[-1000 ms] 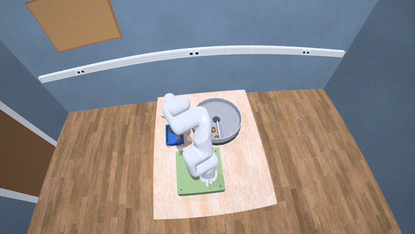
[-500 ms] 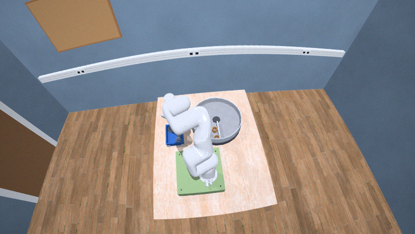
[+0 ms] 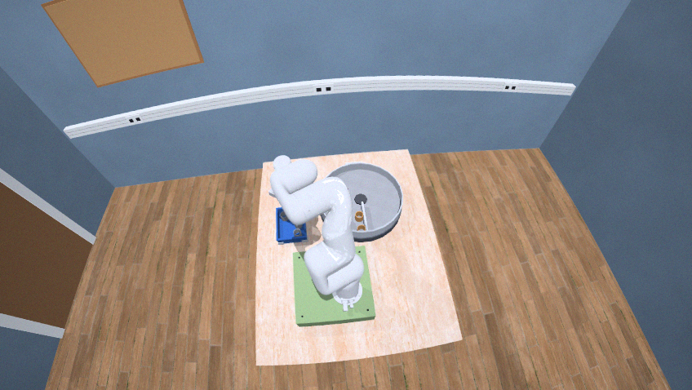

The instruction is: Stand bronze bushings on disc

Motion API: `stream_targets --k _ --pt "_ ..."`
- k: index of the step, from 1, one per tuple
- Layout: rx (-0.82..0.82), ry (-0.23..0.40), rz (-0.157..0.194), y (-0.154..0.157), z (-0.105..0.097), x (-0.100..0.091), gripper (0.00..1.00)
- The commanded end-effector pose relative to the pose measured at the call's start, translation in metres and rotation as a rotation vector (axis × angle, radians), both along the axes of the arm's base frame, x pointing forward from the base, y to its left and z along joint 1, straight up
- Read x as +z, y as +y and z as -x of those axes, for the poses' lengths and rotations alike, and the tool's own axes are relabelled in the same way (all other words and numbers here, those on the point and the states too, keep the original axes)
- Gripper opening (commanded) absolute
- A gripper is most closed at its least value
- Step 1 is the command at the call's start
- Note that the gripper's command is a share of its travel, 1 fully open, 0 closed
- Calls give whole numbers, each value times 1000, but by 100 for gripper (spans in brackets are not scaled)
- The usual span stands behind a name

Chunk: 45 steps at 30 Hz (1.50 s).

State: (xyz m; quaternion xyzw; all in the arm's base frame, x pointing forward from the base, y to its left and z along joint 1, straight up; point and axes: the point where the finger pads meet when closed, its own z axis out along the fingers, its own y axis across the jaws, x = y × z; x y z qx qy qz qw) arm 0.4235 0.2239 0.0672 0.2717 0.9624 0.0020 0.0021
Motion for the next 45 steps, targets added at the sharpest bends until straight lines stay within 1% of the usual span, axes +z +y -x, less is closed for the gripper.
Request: stream_targets --k 1,39,42,45 --pt "0 -4 -2 1 -1 1 48" --pt "0 -4 -2 1 -1 1 48" --pt "0 -4 -2 1 -1 0 48" --pt "0 -3 -2 1 -1 -5 48"
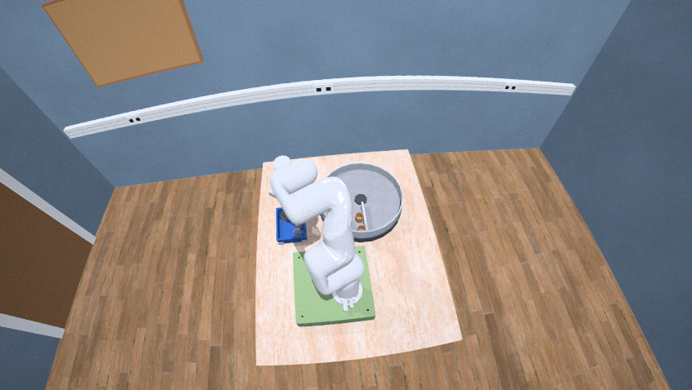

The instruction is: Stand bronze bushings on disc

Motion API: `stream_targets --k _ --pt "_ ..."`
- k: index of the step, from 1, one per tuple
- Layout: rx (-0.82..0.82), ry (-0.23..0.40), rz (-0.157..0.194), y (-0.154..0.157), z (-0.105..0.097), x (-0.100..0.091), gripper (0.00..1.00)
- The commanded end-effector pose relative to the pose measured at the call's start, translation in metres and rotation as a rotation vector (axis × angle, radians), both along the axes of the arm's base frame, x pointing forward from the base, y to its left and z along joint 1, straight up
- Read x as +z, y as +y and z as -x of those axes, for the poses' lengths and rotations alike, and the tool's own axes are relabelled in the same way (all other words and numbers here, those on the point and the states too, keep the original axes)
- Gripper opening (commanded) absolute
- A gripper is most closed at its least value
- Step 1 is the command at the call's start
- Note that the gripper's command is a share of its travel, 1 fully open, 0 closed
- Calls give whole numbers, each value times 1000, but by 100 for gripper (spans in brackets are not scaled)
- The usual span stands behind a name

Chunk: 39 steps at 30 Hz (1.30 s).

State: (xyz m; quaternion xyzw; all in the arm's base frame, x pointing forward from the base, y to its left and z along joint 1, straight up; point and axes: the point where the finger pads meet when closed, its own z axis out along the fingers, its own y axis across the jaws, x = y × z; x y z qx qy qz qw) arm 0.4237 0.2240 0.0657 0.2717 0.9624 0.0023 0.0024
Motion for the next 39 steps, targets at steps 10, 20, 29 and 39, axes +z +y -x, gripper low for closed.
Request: stream_targets --k 10,20,29,39 --pt "0 -3 -1 0 -1 -36 48" --pt "0 -3 -1 0 -1 -70 48" --pt "0 -3 -1 0 -1 -72 48" --pt "0 -3 -1 0 -1 -75 48"
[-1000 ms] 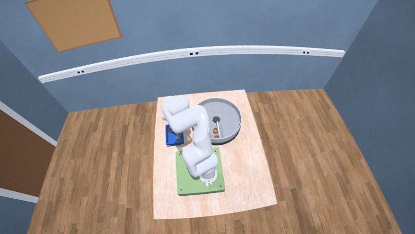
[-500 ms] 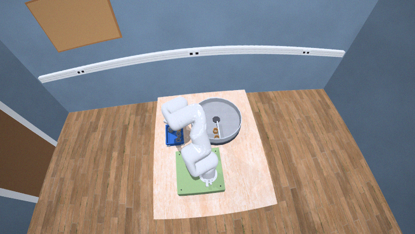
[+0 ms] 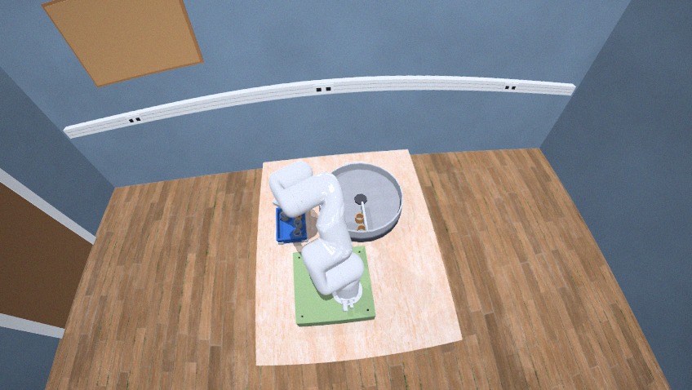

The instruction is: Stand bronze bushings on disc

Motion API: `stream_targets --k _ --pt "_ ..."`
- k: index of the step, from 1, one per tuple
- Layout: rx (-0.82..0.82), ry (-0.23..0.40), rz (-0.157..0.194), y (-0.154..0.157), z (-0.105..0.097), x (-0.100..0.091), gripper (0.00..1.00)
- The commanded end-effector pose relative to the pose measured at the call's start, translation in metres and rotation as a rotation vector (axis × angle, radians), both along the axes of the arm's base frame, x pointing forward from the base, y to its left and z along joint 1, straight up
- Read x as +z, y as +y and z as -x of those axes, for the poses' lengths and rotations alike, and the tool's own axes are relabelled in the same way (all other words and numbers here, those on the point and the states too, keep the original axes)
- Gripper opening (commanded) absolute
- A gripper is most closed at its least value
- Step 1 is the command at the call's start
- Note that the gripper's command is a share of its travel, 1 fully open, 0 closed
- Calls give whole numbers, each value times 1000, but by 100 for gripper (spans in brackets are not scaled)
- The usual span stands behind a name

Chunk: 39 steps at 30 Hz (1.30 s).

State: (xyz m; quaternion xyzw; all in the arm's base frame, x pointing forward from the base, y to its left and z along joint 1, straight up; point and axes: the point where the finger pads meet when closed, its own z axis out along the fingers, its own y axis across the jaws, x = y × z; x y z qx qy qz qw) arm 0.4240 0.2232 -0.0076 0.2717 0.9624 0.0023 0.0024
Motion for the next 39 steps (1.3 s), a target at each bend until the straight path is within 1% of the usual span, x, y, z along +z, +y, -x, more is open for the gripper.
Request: stream_targets --k 1,6,21,31,39 --pt "0 -3 -2 1 -1 -3 48" --pt "0 -3 -2 1 -1 -6 48" --pt "0 -3 -2 1 -1 -6 48" --pt "0 -3 -2 1 -1 -20 48" --pt "0 -3 -2 1 -1 -22 48"
